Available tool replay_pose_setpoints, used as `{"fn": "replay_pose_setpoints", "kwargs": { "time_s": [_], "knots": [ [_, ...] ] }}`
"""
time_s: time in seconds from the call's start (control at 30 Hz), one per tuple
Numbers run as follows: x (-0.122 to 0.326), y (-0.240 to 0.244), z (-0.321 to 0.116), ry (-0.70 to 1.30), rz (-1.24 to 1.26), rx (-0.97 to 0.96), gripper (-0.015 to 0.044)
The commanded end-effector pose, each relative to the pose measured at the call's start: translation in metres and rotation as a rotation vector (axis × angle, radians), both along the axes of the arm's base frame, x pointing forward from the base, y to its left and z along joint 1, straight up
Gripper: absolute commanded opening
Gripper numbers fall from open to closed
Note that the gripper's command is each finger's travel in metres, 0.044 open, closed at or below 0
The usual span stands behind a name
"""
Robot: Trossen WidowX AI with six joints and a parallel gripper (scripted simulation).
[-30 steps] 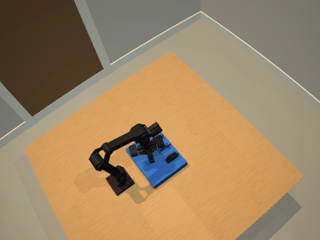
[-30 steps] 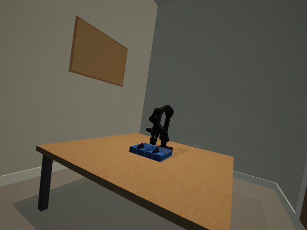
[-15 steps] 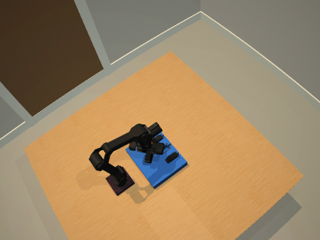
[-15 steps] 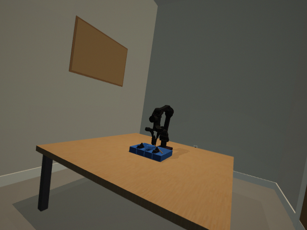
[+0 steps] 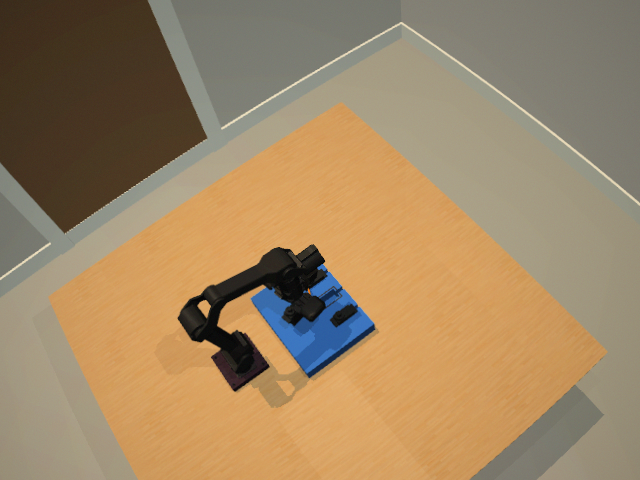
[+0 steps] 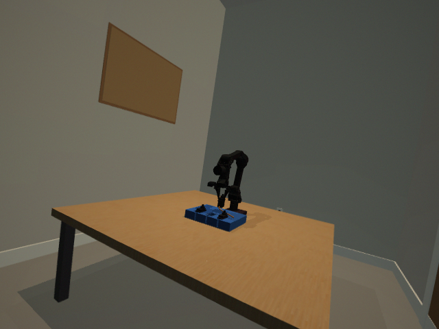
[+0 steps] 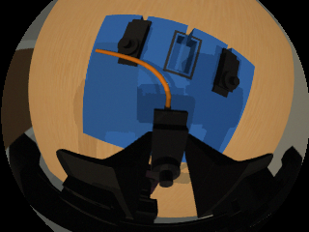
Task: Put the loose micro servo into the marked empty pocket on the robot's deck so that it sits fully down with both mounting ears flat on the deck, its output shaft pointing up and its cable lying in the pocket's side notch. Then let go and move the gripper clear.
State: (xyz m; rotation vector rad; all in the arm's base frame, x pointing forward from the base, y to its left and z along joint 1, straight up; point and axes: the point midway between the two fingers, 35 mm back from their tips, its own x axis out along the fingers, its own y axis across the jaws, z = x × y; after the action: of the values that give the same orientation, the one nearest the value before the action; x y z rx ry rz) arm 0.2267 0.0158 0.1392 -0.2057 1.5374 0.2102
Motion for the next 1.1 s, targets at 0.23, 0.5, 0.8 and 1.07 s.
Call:
{"fn": "replay_pose_setpoints", "kwargs": {
  "time_s": [0.23,0.5,0.8,1.07],
  "knots": [
    [-0.001,-0.001,0.0,0.002,-0.215,0.001,0.0],
    [0.022,0.0,0.001,-0.001,-0.215,0.001,0.0],
    [0.06,0.002,0.003,-0.004,-0.215,0.002,0.0],
    [0.092,0.004,0.004,-0.007,-0.215,0.002,0.0]
  ]
}}
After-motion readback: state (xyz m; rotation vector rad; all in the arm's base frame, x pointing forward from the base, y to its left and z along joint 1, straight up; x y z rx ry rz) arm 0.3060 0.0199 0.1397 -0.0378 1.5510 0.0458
